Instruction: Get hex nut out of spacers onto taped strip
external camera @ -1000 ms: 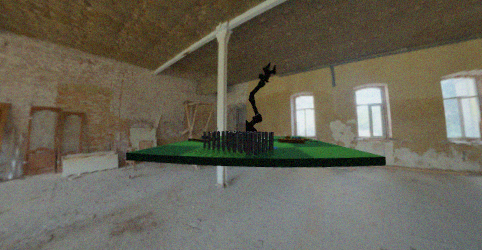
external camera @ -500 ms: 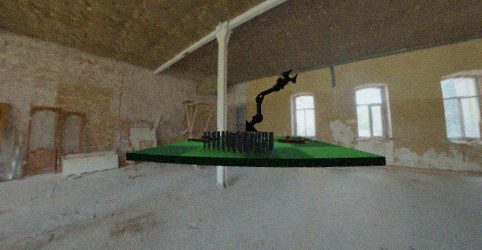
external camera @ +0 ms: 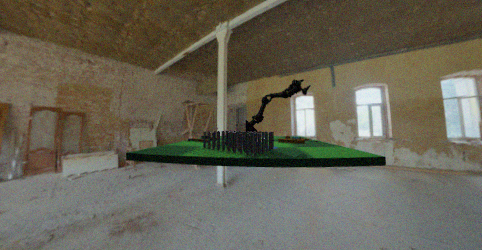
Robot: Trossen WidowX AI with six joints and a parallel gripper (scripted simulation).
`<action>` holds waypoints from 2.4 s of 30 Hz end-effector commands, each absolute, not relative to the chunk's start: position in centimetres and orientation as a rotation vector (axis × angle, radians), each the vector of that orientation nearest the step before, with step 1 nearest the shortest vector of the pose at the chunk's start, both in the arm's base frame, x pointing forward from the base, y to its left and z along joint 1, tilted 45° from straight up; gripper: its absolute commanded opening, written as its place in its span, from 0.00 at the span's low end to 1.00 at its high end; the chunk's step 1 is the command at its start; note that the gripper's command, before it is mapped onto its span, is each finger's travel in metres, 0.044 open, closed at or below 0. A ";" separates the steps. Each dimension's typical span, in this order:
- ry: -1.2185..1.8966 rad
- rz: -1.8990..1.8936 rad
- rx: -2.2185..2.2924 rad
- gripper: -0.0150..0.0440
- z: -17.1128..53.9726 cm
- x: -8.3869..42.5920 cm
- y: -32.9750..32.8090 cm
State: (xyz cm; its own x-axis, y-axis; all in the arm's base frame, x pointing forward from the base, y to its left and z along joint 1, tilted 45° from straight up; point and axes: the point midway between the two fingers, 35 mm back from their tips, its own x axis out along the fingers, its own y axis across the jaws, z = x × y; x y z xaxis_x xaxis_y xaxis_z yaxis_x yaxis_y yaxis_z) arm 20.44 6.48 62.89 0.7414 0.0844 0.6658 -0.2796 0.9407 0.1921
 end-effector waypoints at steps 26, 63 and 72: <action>0.101 -0.056 0.236 1.00 24.5 45.2 2.8; 0.448 -0.233 0.375 1.00 6.1 42.4 -3.5; 0.455 -0.236 0.366 1.00 6.0 42.4 -3.7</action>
State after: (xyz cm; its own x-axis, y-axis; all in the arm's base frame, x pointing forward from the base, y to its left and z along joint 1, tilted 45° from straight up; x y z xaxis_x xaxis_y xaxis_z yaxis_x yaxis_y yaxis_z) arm 42.54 -3.60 6.31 0.8783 -0.1406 -0.4569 0.2993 0.9070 0.2962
